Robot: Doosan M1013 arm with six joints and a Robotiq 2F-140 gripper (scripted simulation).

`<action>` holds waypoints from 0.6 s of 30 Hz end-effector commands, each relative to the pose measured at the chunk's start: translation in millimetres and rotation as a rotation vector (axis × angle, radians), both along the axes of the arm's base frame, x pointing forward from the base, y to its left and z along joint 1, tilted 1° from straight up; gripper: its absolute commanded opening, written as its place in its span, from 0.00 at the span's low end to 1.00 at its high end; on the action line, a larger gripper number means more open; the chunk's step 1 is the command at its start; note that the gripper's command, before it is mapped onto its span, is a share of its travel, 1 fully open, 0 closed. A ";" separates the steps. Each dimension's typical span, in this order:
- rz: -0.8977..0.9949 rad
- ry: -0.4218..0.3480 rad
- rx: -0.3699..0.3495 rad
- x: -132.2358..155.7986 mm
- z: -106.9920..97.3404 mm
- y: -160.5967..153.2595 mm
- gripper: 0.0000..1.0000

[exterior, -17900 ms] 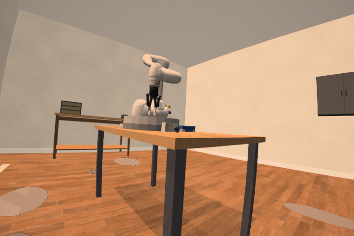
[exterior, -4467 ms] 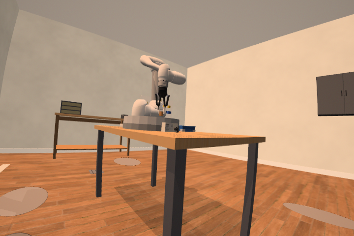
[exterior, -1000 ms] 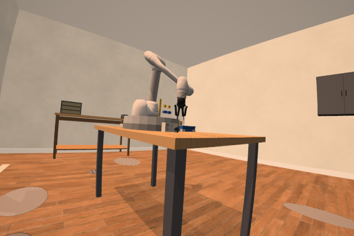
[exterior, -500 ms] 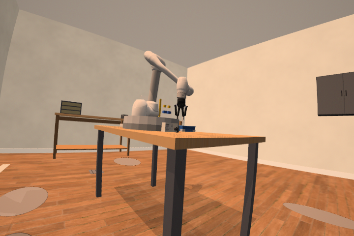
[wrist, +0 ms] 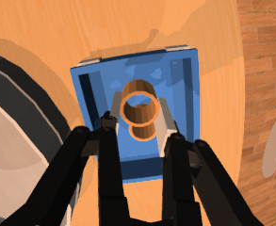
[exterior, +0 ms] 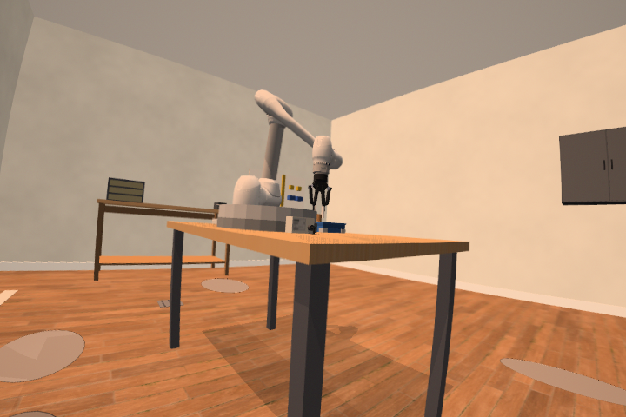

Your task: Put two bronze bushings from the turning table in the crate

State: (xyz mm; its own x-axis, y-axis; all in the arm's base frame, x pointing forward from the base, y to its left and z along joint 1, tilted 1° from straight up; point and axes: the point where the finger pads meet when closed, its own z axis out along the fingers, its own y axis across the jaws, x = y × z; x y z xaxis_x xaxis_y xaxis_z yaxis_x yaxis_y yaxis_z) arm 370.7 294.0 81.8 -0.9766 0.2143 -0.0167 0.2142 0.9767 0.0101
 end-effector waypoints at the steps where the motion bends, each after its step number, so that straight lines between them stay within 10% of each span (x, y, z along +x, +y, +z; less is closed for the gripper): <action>1: 0.000 0.000 0.000 0.0 -1.1 0.0 0.00; 18: 0.000 0.000 0.000 0.4 -23.1 0.2 0.00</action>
